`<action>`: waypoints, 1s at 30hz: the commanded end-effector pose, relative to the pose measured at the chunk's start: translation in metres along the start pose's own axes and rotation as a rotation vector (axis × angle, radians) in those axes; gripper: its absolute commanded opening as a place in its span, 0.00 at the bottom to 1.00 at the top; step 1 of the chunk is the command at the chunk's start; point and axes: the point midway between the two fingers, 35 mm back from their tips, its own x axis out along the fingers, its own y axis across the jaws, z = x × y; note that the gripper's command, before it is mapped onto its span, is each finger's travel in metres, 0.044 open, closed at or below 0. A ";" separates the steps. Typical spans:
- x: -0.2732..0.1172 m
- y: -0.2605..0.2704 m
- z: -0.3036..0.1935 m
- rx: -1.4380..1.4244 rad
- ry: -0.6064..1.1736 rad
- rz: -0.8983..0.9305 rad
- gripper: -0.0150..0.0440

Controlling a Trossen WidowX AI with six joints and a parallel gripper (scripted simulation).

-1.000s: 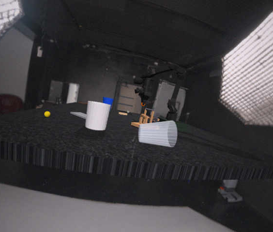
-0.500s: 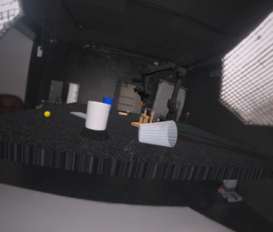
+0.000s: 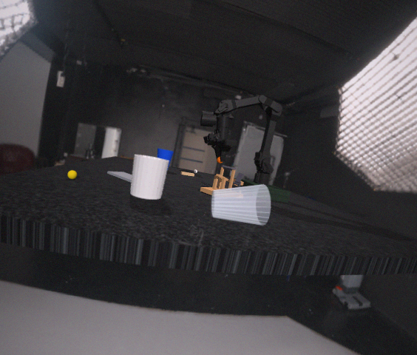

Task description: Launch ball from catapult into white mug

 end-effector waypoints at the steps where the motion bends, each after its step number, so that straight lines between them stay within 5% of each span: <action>1: 0.002 0.015 0.004 -0.031 0.019 0.003 0.25; 30: 0.024 0.129 -0.004 -0.335 0.185 -0.060 0.25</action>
